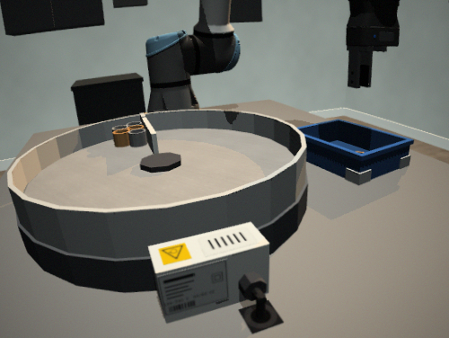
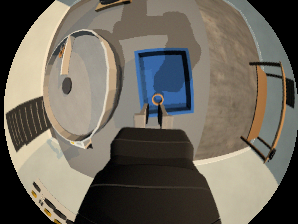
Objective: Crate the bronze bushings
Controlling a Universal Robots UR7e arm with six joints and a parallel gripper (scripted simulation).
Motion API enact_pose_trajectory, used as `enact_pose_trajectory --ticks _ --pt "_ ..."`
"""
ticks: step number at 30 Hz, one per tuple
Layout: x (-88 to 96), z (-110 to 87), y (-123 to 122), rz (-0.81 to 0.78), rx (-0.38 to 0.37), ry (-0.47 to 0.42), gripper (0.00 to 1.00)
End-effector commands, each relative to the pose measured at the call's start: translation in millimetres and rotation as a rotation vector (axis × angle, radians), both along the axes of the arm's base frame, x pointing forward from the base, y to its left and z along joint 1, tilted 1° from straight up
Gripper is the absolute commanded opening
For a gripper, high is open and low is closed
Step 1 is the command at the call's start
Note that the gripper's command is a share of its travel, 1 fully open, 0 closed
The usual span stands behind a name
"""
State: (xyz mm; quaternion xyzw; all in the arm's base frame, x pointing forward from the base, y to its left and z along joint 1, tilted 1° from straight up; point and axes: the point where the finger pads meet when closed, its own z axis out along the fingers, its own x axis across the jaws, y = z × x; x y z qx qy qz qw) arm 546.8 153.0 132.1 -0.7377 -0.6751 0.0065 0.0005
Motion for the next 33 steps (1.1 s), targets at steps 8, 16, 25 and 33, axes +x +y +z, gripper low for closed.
enact_pose_trajectory --ticks 8,16,25,33 --pt "0.4 0.7 0 0.000 0.000 -0.002 0.42" --pt "-22.6 -0.6 -36 0.000 0.000 -0.002 0.40" --pt "-28.3 -1.0 -44 0.000 0.000 -0.001 0.40" --pt "-50.8 -2.2 -80 -0.001 0.000 -0.001 0.40"
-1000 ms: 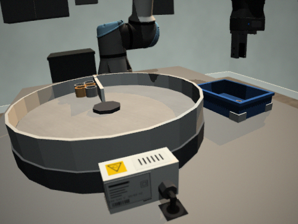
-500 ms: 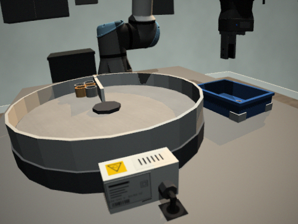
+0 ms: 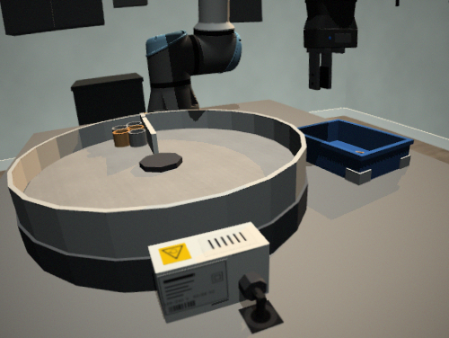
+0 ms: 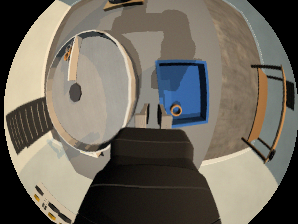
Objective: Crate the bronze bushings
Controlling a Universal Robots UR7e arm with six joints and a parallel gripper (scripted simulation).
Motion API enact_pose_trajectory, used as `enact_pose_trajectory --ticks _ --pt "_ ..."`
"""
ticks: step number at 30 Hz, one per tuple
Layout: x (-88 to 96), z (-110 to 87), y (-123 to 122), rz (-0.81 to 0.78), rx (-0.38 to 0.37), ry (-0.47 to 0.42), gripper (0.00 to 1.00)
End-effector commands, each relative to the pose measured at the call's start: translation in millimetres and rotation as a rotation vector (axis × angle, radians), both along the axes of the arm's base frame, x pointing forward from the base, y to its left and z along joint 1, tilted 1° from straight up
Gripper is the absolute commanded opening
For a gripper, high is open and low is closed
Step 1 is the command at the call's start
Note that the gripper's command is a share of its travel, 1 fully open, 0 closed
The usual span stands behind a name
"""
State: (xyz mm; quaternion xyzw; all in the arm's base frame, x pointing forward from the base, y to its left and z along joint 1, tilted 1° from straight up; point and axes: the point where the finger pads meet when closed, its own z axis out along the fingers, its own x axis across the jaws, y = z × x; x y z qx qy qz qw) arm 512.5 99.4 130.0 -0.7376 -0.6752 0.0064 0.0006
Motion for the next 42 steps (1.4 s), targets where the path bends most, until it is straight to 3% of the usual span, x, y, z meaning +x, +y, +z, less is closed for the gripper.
enact_pose_trajectory --ticks 1,13,18,30,35,42 --pt "-22.3 -0.5 -35 -0.001 -0.001 -0.001 0.40" --pt "-22.3 -0.5 -35 -0.001 -0.001 -0.001 0.40" --pt "-50.6 -2.1 -79 -0.001 -0.001 -0.001 0.40" --pt "-50.6 -2.1 -79 -0.001 -0.001 -0.001 0.40" --pt "-78.9 -3.7 -123 -0.002 -0.001 0.000 0.40" --pt "-78.9 -3.7 -123 -0.002 -0.001 0.000 0.40"
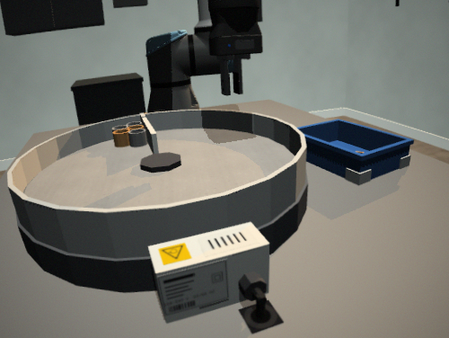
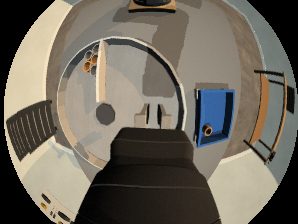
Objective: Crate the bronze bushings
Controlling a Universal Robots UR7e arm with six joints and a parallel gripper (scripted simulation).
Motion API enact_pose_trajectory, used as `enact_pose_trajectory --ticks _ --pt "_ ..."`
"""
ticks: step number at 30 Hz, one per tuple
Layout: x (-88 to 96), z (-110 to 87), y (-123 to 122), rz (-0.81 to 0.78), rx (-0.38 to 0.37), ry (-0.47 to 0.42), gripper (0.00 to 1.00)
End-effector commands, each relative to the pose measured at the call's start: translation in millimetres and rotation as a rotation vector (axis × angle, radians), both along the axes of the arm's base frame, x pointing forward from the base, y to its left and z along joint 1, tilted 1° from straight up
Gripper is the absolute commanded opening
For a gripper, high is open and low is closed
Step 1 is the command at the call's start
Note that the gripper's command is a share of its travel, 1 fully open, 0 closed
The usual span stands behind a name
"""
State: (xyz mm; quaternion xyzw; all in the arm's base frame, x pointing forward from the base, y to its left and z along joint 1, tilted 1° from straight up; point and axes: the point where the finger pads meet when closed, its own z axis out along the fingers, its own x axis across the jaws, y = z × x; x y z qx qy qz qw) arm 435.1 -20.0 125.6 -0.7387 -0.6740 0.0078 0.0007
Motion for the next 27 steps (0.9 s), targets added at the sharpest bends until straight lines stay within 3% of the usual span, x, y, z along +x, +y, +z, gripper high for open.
enact_pose_trajectory --ticks 1,5,10,22,27 --pt "-1.5 0.7 -3 0.001 0.001 -0.003 0.40" --pt "-1.5 0.7 -3 0.001 0.001 -0.003 0.40" --pt "-29.9 -1.0 -47 0.001 0.000 -0.002 0.40" --pt "-29.9 -1.0 -47 0.001 0.000 -0.002 0.40" --pt "-58.3 -2.5 -91 0.000 0.000 -0.002 0.40"
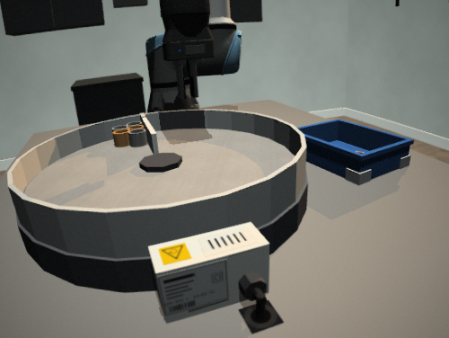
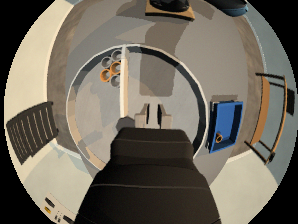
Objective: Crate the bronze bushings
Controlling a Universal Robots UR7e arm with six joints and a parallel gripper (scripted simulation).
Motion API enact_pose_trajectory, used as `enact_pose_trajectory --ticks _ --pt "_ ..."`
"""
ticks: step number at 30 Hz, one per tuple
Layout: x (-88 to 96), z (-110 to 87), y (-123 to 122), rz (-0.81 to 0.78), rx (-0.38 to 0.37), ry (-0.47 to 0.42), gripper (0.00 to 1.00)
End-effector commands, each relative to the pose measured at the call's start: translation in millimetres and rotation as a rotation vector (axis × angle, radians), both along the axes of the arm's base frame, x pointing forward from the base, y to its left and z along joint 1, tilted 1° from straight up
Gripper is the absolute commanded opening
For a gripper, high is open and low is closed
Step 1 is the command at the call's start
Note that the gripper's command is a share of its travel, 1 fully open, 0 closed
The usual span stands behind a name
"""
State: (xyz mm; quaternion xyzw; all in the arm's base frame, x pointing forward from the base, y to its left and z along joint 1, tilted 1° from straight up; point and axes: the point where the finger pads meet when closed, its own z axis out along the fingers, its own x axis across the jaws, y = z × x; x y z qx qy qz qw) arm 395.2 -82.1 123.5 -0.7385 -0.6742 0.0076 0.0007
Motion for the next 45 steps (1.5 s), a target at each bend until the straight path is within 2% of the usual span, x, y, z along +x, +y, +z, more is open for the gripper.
enact_pose_trajectory --ticks 1,12,17,29,34,45 --pt "-18.4 -0.5 -29 -0.001 0.000 -0.002 0.40" --pt "-18.4 -0.5 -29 -0.001 0.000 -0.002 0.40" --pt "-46.9 -2.0 -73 -0.001 -0.001 -0.001 0.40" --pt "-46.9 -2.0 -73 -0.001 -0.001 -0.001 0.40" --pt "-75.4 -3.6 -117 -0.002 -0.001 0.000 0.40" --pt "-75.4 -3.6 -117 -0.002 -0.001 0.000 0.40"
